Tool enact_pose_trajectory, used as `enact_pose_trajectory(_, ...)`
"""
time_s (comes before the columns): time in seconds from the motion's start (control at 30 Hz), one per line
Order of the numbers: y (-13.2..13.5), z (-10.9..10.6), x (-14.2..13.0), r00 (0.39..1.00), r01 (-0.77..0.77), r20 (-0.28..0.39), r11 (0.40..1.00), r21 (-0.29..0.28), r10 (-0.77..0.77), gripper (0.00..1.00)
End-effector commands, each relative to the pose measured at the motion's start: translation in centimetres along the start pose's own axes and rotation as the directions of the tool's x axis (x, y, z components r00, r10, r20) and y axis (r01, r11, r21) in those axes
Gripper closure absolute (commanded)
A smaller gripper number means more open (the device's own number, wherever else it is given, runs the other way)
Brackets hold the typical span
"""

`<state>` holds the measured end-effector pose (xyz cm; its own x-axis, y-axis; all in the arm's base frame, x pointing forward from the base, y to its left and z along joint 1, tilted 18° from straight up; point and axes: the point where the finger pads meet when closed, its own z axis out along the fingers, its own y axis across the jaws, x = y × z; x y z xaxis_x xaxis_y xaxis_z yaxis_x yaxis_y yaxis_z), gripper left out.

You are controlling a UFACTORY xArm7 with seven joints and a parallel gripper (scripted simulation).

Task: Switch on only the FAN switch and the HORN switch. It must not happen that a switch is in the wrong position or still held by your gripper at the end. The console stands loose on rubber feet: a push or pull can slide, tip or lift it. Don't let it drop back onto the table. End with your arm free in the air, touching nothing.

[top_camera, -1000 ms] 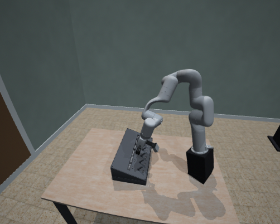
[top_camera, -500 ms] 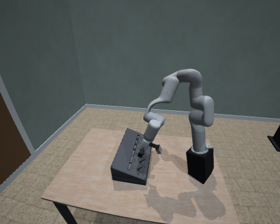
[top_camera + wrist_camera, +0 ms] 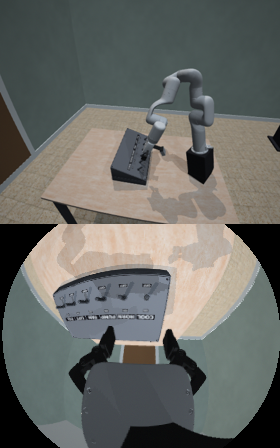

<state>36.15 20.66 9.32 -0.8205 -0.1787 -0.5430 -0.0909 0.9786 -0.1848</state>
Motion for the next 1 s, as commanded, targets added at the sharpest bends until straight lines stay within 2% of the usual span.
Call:
enact_pose_trajectory(0.0,0.1,-0.1,-0.3,1.0,-0.003,0.005,1.0,-0.002,0.003,0.0)
enact_pose_trajectory(0.47,1.0,-0.4,1.0,0.999,0.043,0.014,0.999,-0.031,-0.043,0.0)
enact_pose_trajectory(0.97,1.1,-0.5,1.3,0.999,0.051,0.015,0.998,-0.036,-0.051,0.0)
